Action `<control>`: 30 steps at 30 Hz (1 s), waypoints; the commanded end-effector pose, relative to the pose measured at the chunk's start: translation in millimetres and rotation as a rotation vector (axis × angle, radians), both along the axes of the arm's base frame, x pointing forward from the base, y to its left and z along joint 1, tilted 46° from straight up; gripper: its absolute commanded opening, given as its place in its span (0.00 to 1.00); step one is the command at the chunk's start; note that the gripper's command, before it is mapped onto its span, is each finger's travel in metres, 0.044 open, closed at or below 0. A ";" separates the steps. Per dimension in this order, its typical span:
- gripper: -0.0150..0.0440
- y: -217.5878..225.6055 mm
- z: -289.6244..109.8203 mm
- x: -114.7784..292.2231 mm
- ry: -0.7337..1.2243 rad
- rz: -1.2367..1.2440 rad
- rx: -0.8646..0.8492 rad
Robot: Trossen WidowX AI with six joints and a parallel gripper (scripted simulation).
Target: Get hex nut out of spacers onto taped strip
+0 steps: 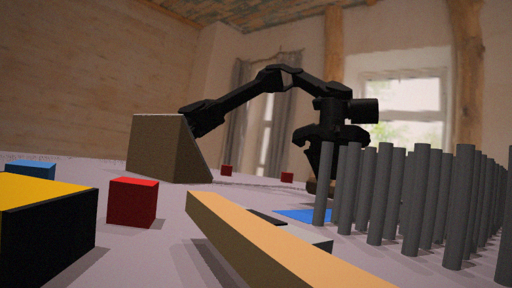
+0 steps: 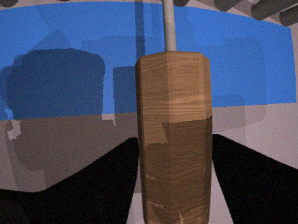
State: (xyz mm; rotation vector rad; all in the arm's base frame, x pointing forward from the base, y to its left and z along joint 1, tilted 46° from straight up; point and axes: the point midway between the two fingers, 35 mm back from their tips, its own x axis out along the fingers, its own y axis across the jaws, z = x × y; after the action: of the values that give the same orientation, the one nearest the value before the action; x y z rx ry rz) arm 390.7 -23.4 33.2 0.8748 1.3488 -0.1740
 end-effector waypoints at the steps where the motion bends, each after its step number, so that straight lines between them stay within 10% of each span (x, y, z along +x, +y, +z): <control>1: 0.25 -4.5 1.5 4.8 -0.010 -0.002 -0.003; 30: 0.25 0.7 -11.9 12.4 -0.008 -0.005 -0.002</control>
State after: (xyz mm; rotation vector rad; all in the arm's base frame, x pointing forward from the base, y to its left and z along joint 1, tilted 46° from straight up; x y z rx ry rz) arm 403.6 -23.5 25.7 0.8699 1.3382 -0.1643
